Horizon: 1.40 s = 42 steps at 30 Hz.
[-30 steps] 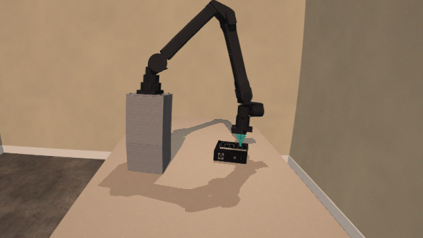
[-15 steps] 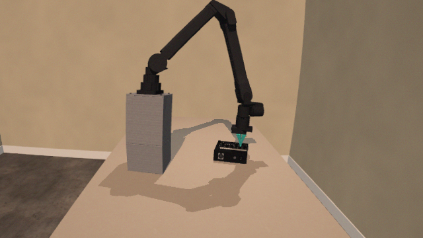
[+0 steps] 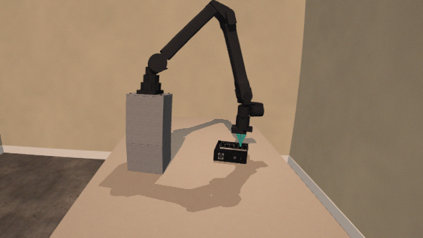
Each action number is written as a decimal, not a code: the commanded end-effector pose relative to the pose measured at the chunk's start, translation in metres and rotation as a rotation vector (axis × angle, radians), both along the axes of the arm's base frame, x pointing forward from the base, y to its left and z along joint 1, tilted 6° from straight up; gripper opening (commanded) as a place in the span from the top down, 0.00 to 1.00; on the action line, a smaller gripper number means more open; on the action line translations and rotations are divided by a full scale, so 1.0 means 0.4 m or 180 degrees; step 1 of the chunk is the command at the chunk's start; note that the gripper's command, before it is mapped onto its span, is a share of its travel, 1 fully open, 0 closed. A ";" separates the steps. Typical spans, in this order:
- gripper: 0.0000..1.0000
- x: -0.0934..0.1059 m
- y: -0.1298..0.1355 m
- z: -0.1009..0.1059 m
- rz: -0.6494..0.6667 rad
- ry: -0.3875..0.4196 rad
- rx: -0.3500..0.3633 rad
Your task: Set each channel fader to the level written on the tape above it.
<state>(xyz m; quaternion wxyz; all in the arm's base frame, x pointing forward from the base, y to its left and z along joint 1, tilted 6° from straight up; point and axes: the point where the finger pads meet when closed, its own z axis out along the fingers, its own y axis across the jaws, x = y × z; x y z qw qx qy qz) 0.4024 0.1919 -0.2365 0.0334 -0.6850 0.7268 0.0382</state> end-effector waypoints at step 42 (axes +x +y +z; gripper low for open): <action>1.00 0.022 -0.013 0.109 0.0021 -0.0049 0.0038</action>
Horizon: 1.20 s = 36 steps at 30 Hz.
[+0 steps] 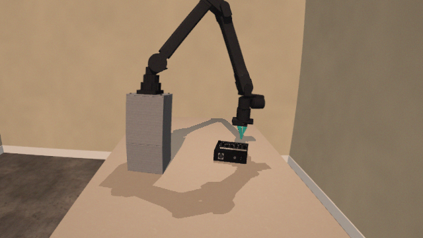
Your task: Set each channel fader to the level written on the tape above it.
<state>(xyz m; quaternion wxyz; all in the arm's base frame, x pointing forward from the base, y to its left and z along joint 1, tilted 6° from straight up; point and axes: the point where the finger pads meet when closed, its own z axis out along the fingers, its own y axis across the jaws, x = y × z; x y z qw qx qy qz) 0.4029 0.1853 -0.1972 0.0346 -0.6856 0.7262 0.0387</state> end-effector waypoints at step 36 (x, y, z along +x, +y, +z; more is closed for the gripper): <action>1.00 -0.155 -0.053 -0.012 -0.0032 -0.0020 0.0020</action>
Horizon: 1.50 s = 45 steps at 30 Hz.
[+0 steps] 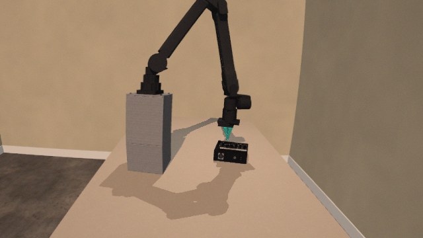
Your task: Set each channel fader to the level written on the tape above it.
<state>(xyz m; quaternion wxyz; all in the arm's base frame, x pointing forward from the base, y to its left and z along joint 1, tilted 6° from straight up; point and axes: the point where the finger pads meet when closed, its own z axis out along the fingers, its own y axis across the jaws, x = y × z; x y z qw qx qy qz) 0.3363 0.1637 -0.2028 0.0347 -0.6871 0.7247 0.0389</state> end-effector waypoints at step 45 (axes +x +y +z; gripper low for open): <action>1.00 0.017 0.014 -0.024 -0.0026 -0.0044 0.0030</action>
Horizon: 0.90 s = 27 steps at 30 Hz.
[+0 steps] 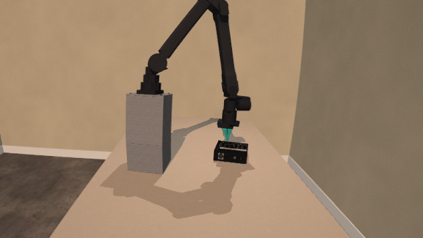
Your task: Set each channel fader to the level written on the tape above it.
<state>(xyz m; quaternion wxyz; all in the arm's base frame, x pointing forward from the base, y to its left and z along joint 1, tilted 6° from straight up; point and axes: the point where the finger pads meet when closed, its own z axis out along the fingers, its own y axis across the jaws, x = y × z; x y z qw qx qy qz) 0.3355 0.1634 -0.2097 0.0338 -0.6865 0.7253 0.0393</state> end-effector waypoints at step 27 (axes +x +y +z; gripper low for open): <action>1.00 0.017 0.021 -0.046 -0.0009 -0.0048 0.0031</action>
